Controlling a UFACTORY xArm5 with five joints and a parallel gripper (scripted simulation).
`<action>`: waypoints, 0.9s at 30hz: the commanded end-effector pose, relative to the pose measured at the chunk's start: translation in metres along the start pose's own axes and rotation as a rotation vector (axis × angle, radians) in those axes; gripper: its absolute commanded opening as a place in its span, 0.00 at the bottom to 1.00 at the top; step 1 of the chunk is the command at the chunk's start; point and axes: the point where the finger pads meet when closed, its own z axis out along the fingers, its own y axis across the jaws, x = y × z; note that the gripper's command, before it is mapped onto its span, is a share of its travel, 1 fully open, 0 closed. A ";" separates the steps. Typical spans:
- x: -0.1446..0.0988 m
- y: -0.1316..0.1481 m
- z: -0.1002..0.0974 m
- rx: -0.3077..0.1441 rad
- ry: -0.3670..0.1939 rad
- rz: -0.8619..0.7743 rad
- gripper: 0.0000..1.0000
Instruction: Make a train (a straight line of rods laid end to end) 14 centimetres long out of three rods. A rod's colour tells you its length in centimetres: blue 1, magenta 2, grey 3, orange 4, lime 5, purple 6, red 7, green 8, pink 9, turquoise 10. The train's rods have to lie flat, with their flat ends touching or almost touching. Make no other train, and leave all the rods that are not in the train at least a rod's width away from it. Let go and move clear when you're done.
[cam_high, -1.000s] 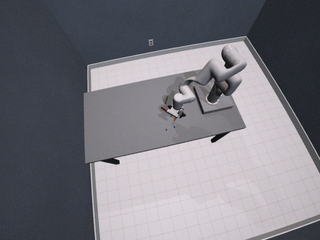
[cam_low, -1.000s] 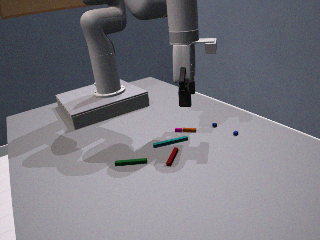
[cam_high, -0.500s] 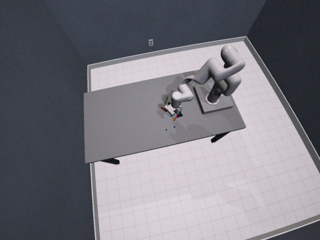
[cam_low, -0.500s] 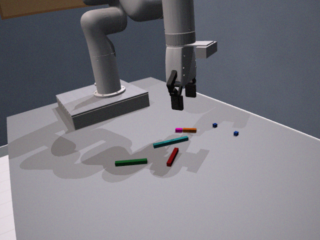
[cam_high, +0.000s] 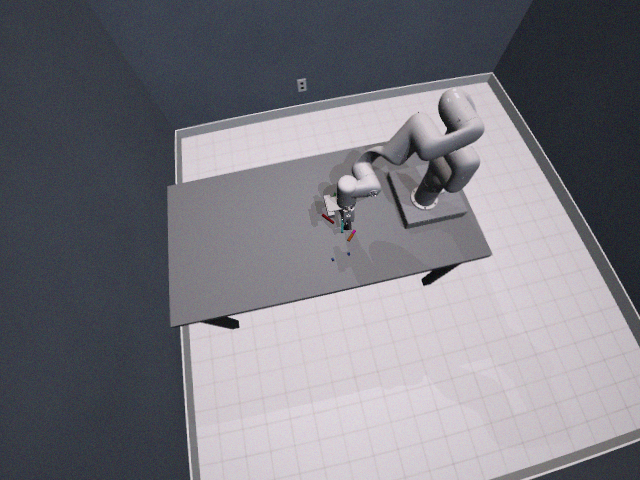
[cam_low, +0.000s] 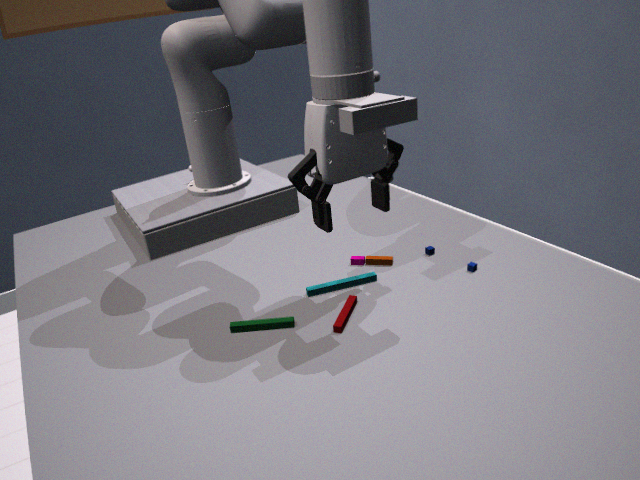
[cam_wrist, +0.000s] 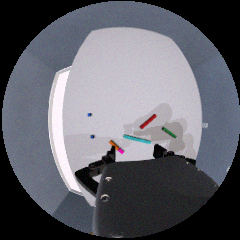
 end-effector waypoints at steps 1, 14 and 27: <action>0.005 0.011 0.000 0.001 0.003 0.167 1.00; 0.013 0.045 0.003 0.003 0.004 0.623 1.00; 0.017 0.080 0.007 0.005 0.004 1.079 1.00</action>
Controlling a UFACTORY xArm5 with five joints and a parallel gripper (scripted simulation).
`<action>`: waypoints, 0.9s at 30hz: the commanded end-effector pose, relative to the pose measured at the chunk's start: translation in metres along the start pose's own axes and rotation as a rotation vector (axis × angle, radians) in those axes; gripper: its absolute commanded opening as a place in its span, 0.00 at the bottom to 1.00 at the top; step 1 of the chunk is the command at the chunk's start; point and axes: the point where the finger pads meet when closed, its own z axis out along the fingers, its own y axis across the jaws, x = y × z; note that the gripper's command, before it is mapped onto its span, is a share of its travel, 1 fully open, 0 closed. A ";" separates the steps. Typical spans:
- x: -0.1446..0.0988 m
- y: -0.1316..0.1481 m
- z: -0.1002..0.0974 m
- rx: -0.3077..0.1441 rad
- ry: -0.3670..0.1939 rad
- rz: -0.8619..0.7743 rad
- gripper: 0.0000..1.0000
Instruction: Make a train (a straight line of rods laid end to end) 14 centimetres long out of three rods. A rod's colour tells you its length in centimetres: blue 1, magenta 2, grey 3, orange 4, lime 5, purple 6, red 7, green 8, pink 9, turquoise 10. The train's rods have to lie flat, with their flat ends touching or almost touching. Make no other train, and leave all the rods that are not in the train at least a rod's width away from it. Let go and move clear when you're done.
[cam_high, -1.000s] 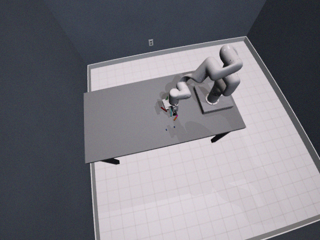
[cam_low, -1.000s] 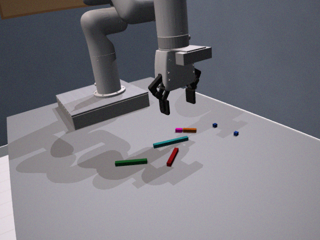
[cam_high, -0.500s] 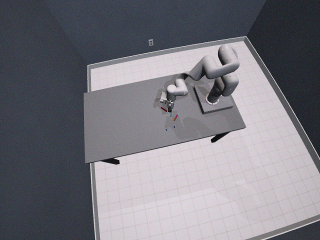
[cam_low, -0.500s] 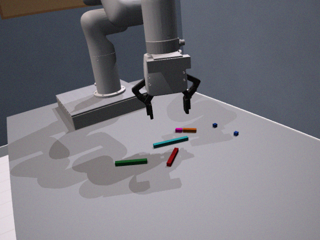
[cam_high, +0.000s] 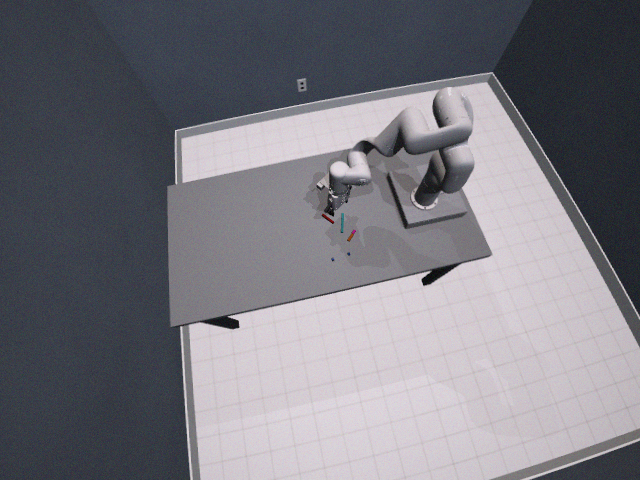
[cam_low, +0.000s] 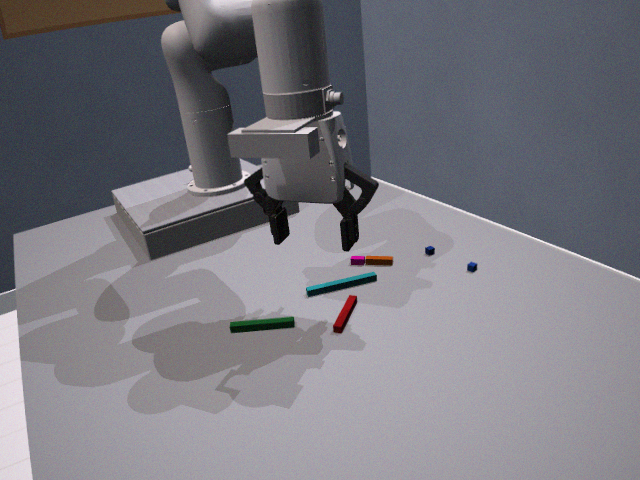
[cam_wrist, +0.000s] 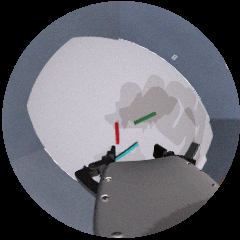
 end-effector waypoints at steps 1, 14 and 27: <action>0.012 0.005 0.000 0.003 0.002 0.167 1.00; 0.039 0.022 0.003 0.005 0.001 0.576 1.00; 0.070 0.047 0.008 0.007 0.000 1.084 1.00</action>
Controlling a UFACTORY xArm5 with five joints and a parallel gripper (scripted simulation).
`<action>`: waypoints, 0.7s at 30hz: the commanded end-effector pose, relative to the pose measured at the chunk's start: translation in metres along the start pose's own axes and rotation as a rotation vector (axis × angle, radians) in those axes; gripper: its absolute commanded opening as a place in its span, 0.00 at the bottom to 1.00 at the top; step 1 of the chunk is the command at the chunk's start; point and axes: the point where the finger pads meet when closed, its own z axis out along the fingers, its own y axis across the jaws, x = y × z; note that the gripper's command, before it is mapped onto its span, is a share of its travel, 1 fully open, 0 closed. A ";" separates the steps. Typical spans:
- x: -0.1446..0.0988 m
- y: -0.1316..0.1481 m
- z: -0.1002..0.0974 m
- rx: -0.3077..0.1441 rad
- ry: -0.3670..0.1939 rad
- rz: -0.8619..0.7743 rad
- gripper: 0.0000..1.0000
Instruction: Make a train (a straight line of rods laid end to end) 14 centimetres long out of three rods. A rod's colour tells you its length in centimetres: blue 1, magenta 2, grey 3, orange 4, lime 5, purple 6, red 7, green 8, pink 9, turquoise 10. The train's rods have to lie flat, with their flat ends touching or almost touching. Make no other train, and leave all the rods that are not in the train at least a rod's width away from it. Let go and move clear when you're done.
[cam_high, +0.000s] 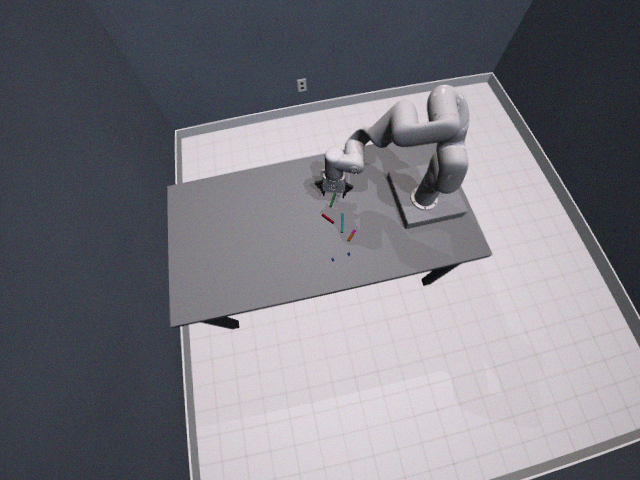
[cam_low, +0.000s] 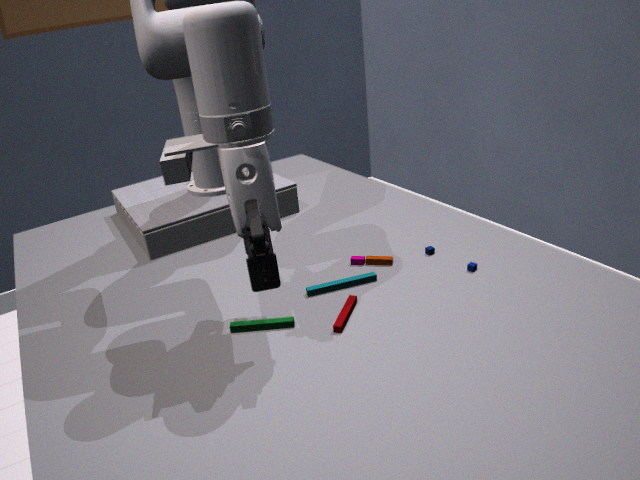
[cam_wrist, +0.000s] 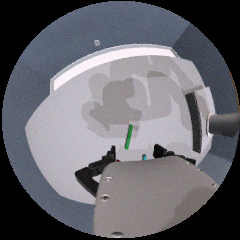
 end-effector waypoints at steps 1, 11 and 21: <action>0.010 -0.004 0.000 0.004 -0.001 0.133 1.00; 0.012 -0.005 0.000 0.004 -0.001 0.169 0.24; 0.012 -0.005 0.000 0.004 -0.001 0.169 0.24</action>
